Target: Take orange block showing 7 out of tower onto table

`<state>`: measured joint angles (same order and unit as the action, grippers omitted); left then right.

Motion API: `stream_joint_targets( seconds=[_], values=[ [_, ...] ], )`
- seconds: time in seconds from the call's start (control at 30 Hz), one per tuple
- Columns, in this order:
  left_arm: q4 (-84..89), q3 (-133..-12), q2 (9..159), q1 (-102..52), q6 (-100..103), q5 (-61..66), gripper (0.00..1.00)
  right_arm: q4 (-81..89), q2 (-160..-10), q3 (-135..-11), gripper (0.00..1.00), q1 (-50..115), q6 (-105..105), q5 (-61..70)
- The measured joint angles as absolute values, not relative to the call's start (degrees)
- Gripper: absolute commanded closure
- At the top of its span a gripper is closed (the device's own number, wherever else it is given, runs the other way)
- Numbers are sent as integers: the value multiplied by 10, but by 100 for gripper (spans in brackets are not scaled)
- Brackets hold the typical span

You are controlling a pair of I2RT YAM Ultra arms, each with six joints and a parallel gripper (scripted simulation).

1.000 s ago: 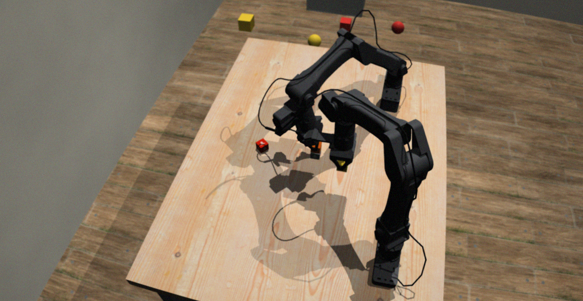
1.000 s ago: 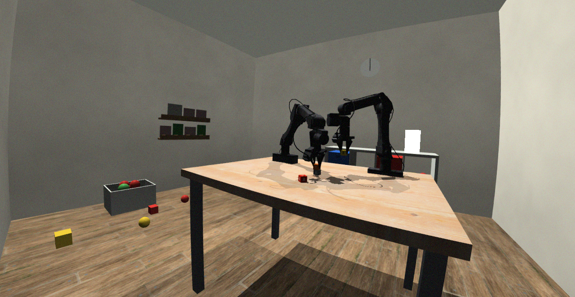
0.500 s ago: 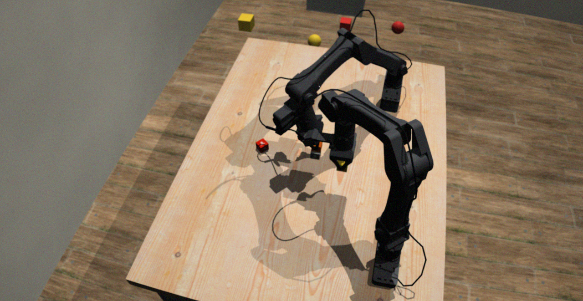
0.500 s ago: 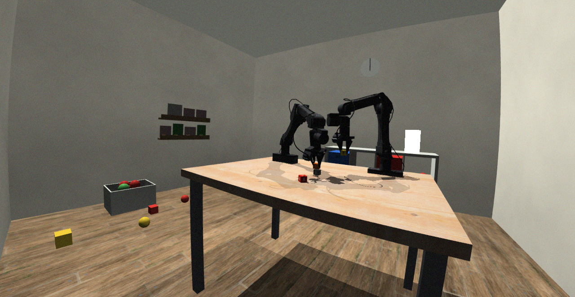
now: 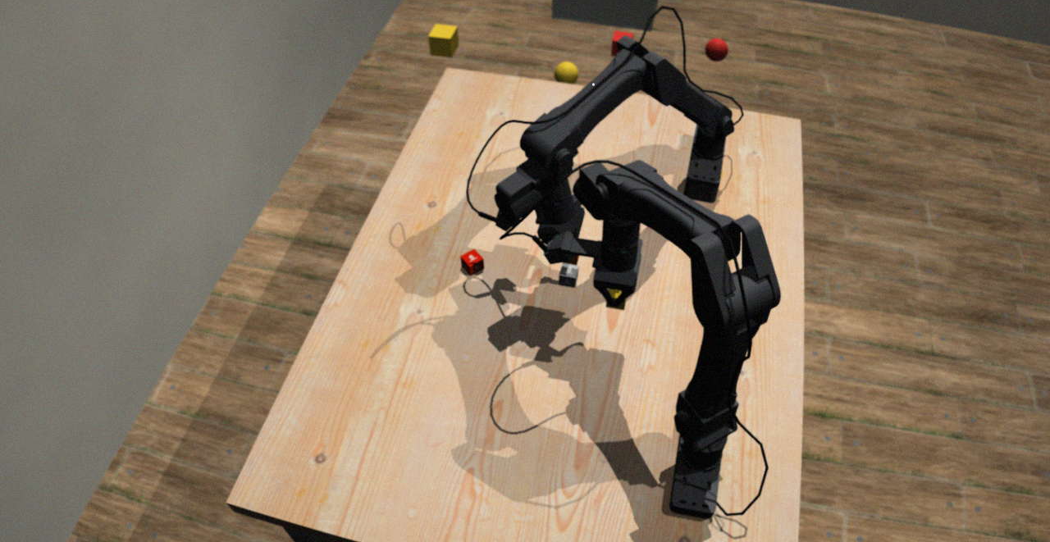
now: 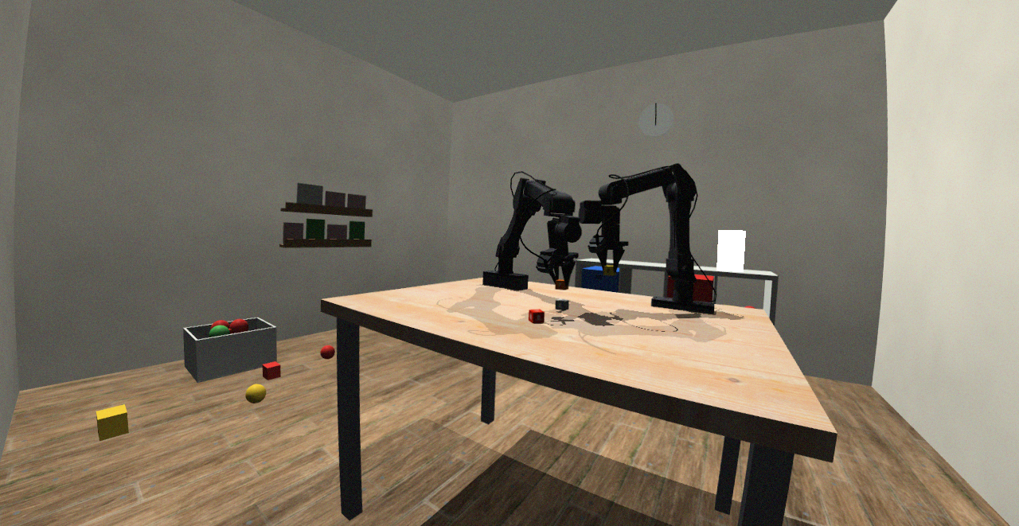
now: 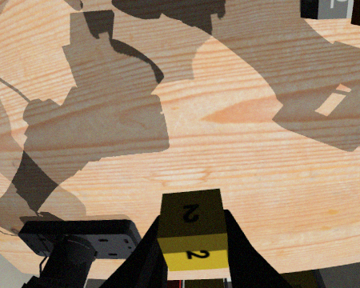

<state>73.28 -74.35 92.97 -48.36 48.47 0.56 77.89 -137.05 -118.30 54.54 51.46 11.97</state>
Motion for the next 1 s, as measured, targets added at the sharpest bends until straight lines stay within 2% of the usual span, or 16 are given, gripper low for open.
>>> stream_joint_targets(
  seconds=[0.6,1.0],
  values=[
    [733,-743,930,-484,485,6,73,642,-1174,-810,73,532,505,119],
    [733,-743,930,-484,485,6,73,613,-1136,-739,73,532,504,119]
  ],
)
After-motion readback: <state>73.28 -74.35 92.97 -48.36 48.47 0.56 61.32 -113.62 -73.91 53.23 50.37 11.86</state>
